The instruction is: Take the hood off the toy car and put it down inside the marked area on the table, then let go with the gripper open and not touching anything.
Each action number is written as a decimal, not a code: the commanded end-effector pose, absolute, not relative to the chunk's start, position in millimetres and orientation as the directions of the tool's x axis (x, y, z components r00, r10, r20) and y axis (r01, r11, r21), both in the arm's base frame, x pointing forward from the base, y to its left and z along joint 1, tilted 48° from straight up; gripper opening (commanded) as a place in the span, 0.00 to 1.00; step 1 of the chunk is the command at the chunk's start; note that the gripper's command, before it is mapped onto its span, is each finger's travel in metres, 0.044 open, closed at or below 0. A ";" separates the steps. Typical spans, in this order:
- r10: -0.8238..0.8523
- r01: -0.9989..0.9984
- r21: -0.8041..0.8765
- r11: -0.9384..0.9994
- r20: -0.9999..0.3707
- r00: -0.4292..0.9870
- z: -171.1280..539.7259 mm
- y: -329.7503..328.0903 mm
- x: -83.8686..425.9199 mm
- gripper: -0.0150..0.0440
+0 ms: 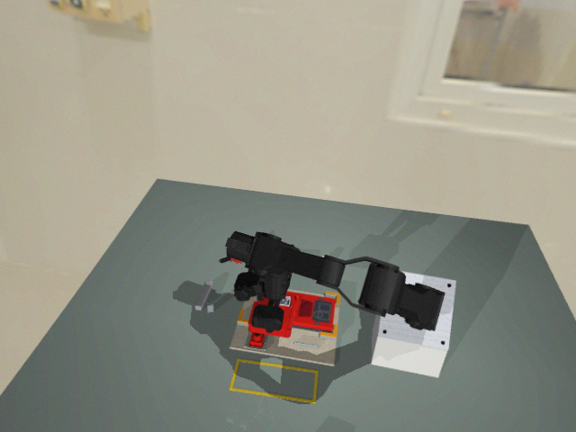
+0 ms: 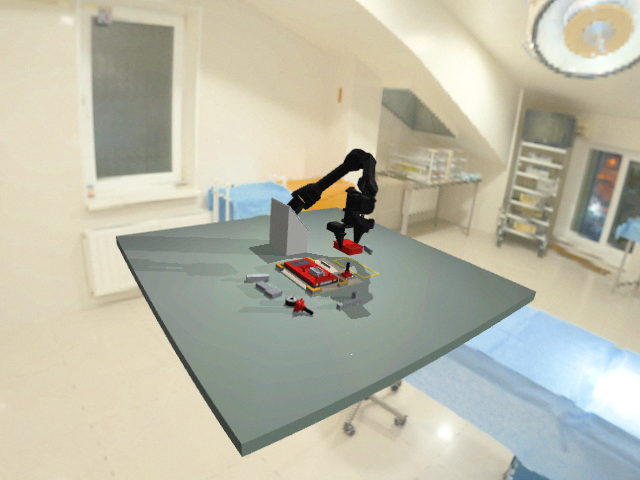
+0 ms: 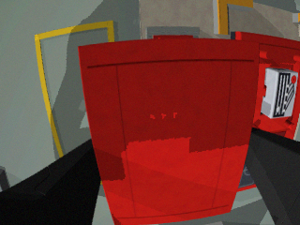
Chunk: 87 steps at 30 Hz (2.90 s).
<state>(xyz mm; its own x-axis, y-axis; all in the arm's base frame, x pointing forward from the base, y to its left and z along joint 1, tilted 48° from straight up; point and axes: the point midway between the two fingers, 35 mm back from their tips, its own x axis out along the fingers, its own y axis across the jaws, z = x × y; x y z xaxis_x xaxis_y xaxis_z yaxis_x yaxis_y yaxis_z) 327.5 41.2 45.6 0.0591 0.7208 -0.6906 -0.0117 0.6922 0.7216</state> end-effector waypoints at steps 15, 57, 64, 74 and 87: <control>0.733 0.004 0.735 0.678 -0.677 0.056 91.3 83.5 307.5 0.25; 0.735 0.007 0.736 0.676 -0.676 0.055 87.2 106.4 304.5 0.25; 0.735 0.007 0.736 0.677 -0.676 0.055 84.2 109.5 305.0 0.25; 0.735 0.007 0.736 0.677 -0.676 0.055 80.0 114.0 305.6 0.25; 0.735 0.007 0.736 0.677 -0.676 0.055 74.7 119.8 306.2 0.25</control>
